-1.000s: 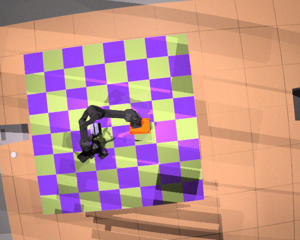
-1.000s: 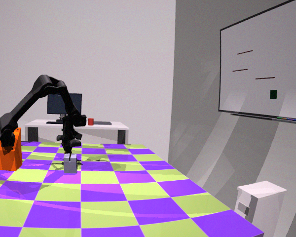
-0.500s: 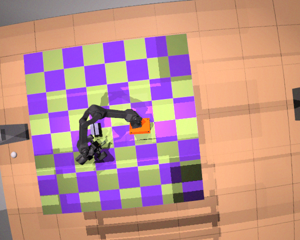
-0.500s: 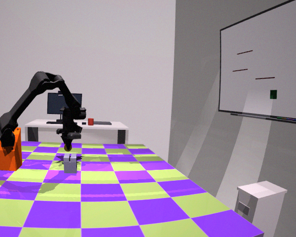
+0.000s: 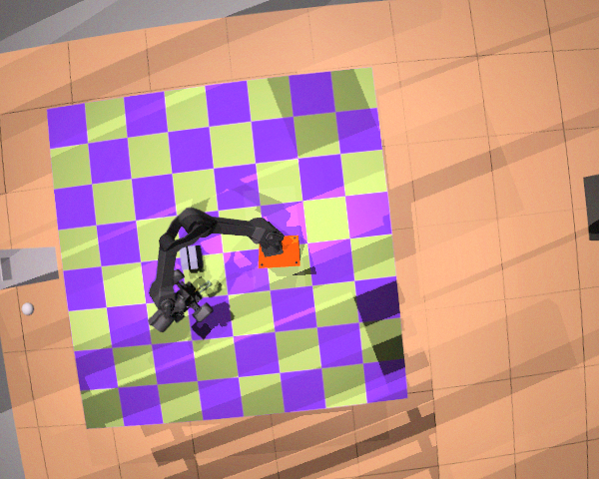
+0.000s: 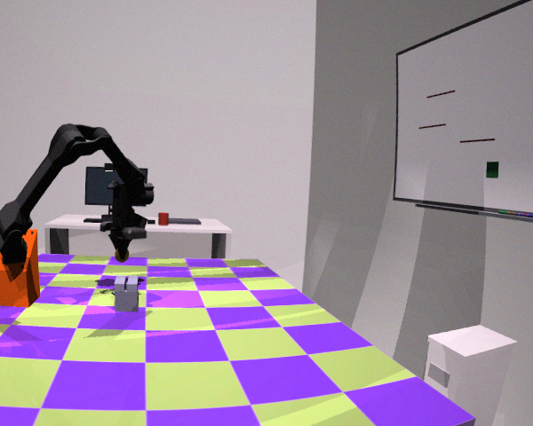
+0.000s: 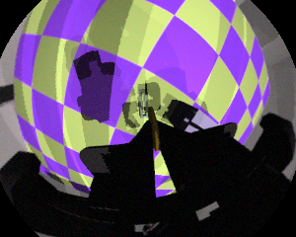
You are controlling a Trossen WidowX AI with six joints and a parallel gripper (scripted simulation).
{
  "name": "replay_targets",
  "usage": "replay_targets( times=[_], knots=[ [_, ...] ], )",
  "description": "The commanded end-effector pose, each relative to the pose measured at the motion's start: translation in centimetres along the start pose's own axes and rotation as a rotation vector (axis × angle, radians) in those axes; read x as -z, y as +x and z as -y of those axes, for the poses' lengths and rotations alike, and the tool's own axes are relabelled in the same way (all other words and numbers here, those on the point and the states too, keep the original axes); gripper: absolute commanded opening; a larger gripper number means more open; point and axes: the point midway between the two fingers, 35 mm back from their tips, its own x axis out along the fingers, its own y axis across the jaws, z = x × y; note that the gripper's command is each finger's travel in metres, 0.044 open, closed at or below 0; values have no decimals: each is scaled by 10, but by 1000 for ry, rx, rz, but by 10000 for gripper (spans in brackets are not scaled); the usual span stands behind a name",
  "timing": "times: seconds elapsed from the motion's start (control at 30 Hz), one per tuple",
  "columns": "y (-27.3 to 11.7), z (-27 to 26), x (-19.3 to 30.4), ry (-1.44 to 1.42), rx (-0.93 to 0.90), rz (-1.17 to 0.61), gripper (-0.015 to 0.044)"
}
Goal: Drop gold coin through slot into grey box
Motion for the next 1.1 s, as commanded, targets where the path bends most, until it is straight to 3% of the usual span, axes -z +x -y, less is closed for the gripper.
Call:
replay_targets(
  times=[0.0,0.83,1.07],
  knots=[
    [-1,-1,0,-96,-4,1,0],
    [-2,-1,0,-943,-3,3,0],
    [-2,-1,0,-992,-3,3,0]
  ],
)
